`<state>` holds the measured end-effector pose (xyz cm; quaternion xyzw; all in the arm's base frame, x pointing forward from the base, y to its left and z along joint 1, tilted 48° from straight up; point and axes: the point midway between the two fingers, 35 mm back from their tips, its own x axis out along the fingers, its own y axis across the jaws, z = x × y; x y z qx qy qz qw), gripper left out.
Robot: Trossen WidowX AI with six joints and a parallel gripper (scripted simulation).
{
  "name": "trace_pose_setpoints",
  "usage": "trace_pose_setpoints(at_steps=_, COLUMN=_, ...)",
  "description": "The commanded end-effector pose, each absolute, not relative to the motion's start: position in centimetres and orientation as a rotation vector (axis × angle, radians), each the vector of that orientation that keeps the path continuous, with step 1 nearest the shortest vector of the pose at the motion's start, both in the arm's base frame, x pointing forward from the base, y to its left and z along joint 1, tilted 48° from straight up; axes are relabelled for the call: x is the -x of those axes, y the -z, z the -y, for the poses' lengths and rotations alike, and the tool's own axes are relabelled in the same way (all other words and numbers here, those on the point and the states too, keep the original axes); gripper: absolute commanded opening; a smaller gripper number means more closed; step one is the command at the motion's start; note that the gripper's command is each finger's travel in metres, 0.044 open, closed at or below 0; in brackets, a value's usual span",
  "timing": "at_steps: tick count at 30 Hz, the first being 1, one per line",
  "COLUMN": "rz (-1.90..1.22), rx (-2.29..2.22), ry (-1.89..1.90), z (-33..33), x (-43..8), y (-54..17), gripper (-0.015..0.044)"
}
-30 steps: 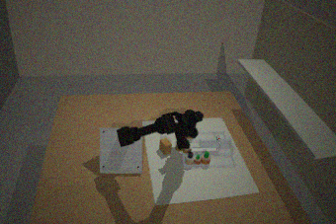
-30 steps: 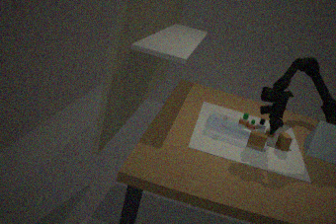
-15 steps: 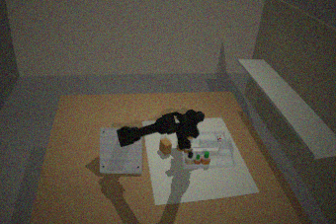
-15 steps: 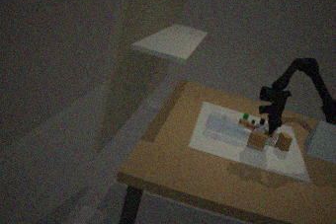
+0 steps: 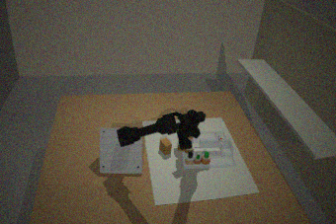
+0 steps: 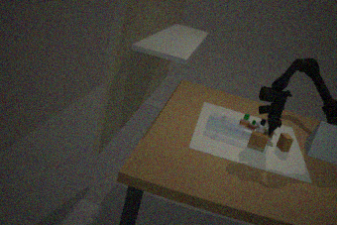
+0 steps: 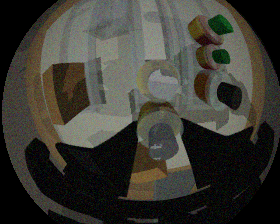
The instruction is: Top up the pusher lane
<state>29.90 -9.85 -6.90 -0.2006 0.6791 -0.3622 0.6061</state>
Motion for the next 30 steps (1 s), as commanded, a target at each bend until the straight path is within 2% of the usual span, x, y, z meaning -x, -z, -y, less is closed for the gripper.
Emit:
trace_pose_setpoints(at_steps=1, rz=-1.543, rx=0.462, ry=0.845, z=10.1, x=-30.9, y=6.6, gripper=0.0000)
trace_pose_setpoints(at_steps=30, rz=-1.542, rx=0.462, ry=0.845, z=10.3, x=-32.1, y=6.4, gripper=0.0000)
